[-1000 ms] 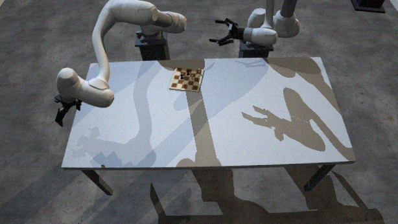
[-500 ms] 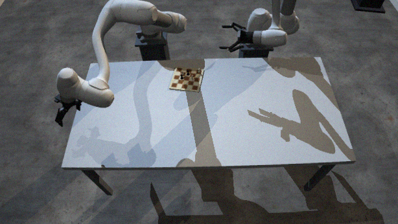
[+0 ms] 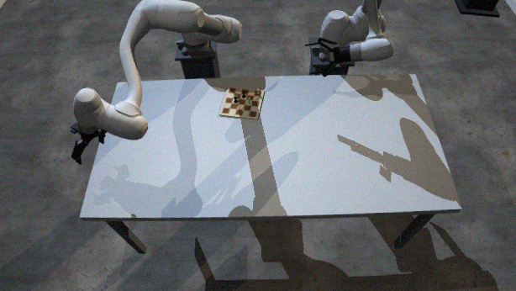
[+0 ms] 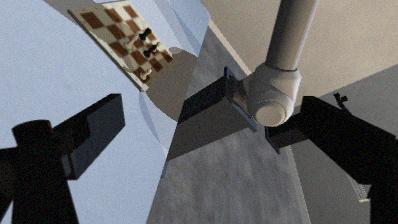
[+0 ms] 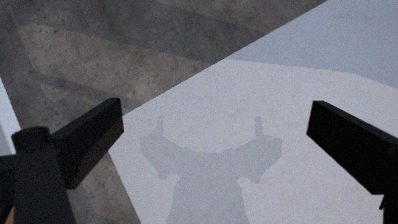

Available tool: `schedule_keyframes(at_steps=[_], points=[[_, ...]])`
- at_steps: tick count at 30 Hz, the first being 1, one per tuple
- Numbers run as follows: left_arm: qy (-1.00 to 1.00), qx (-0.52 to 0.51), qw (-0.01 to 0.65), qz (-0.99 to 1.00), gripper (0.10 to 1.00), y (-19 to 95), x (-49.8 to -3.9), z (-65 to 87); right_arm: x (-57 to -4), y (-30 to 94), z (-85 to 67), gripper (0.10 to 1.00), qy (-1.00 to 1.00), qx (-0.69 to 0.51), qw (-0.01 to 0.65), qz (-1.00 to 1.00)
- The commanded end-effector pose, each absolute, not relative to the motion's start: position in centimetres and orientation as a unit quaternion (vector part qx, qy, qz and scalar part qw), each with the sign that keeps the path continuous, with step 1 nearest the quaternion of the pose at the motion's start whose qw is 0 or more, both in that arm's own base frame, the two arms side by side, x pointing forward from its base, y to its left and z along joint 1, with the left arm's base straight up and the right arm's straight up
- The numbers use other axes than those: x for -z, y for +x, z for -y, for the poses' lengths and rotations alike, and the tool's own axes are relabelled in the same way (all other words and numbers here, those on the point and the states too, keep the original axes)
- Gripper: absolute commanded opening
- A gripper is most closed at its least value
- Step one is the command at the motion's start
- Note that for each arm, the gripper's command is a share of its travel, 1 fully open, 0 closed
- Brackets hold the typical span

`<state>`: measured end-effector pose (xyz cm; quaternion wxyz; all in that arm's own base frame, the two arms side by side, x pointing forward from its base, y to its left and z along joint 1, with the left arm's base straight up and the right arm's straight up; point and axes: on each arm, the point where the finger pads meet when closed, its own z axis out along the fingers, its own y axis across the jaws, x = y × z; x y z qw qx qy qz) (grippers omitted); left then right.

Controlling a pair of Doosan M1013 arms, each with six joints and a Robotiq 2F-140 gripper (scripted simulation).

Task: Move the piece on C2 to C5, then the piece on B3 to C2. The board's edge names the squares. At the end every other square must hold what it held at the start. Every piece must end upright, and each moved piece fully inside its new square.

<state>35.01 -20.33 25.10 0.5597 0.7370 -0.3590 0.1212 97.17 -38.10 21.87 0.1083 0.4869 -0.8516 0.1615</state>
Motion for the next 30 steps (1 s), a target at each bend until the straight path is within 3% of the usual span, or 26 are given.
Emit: schedule_keyframes(at_steps=[1, 30], points=[[0.771, -0.096, 0.547, 0.312, 1.0, 35.9, -23.9, 16.4, -22.1, 97.2, 38.1, 1.0, 0.487, -0.162, 0.107, 0.852], [0.881, 0.103, 0.425, -0.182, 1.0, 27.7, -15.8, -15.0, -22.1, 97.2, 38.1, 1.0, 0.487, -0.162, 0.107, 0.852]])
